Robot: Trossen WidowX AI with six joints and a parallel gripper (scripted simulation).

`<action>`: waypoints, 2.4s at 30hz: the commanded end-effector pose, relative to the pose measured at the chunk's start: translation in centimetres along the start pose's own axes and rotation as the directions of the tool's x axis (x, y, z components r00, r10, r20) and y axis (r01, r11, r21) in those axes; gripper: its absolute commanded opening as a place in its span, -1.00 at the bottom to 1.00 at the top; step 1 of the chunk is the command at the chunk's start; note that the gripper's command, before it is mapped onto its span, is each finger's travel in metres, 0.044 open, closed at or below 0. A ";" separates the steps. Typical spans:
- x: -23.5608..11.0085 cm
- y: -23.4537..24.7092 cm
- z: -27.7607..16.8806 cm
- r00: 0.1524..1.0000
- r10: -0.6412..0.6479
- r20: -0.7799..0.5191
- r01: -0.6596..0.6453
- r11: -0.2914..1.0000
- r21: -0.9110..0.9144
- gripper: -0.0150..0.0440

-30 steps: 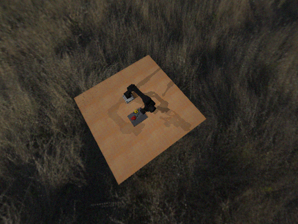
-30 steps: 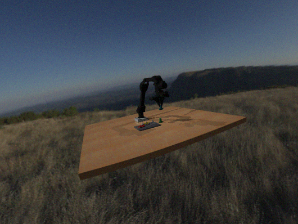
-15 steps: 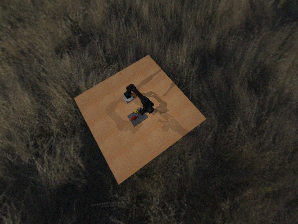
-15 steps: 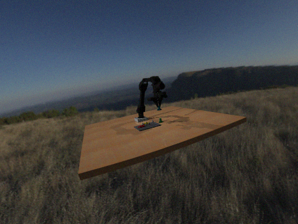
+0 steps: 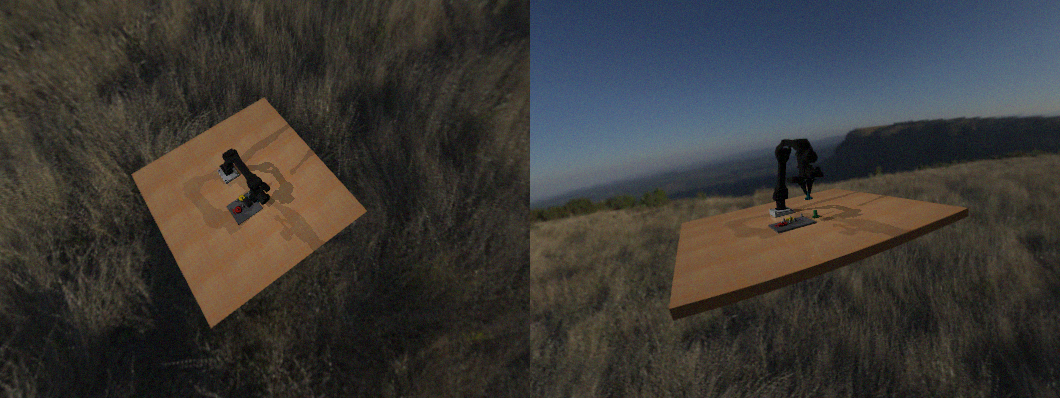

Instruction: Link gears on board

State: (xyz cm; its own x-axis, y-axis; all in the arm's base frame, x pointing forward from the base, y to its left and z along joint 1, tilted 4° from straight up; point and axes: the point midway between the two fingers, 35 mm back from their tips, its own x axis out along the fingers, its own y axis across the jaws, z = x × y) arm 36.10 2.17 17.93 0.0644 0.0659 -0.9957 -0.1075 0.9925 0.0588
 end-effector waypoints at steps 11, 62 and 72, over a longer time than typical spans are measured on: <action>1.4 -2.2 -1.0 1.000 0.005 0.002 -0.005 1.000 -0.002 -0.49; 6.6 -9.3 -6.9 1.000 -0.002 -0.009 0.002 1.000 -0.004 -0.49; 6.2 -9.3 -7.0 1.000 -0.002 -0.009 0.002 1.000 -0.004 -0.49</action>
State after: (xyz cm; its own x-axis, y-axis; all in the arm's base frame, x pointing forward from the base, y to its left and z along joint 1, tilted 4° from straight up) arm 30.67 -7.43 10.65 0.0578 0.0573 -0.9967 -0.1071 0.9929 0.0509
